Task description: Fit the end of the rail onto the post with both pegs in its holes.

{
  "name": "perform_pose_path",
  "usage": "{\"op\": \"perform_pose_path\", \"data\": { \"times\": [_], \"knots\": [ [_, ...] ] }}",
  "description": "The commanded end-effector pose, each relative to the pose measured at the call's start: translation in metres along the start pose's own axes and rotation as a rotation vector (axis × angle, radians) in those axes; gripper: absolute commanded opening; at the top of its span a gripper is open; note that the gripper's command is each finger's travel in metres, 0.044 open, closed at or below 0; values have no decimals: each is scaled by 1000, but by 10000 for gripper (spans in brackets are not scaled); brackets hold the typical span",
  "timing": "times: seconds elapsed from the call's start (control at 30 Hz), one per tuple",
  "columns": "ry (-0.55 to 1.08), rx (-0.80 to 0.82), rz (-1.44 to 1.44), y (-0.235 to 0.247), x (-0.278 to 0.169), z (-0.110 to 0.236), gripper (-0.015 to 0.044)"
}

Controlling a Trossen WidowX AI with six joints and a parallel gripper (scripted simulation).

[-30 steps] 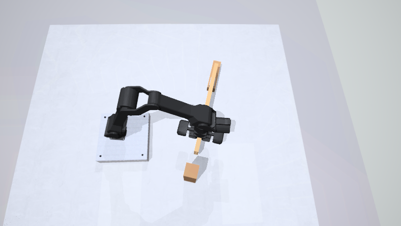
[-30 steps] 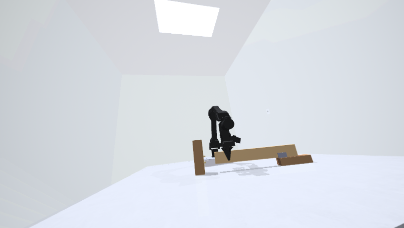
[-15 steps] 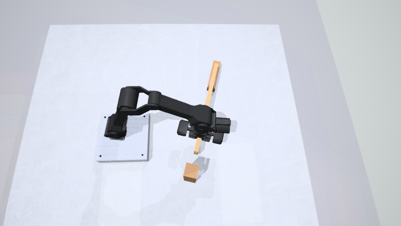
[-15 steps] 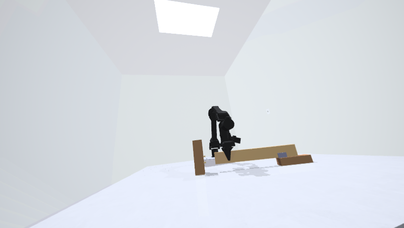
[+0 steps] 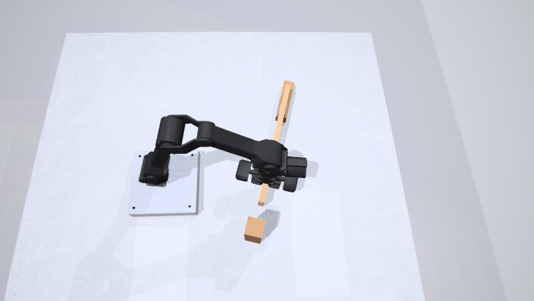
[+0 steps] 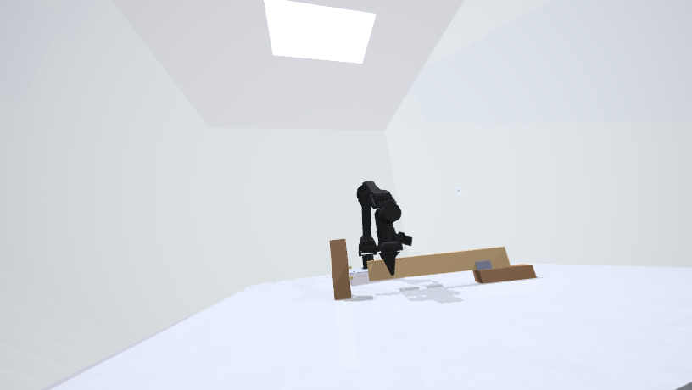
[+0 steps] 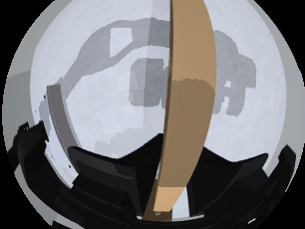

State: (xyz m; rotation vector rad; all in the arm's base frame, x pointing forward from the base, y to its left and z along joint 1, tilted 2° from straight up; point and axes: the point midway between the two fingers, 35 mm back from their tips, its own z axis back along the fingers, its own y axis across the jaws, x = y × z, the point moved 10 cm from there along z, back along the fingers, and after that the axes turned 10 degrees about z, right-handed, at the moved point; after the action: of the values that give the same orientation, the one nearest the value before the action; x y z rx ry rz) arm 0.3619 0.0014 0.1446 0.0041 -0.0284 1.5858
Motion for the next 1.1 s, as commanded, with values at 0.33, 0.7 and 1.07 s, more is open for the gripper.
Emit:
{"op": "perform_pose_path", "data": {
  "times": [0.33,0.7,1.07],
  "knots": [
    [-3,-3,1,-1,3,2,0],
    [-3,-3,1,0,2,2,0],
    [-3,-3,1,0,0,2,0]
  ]
}}
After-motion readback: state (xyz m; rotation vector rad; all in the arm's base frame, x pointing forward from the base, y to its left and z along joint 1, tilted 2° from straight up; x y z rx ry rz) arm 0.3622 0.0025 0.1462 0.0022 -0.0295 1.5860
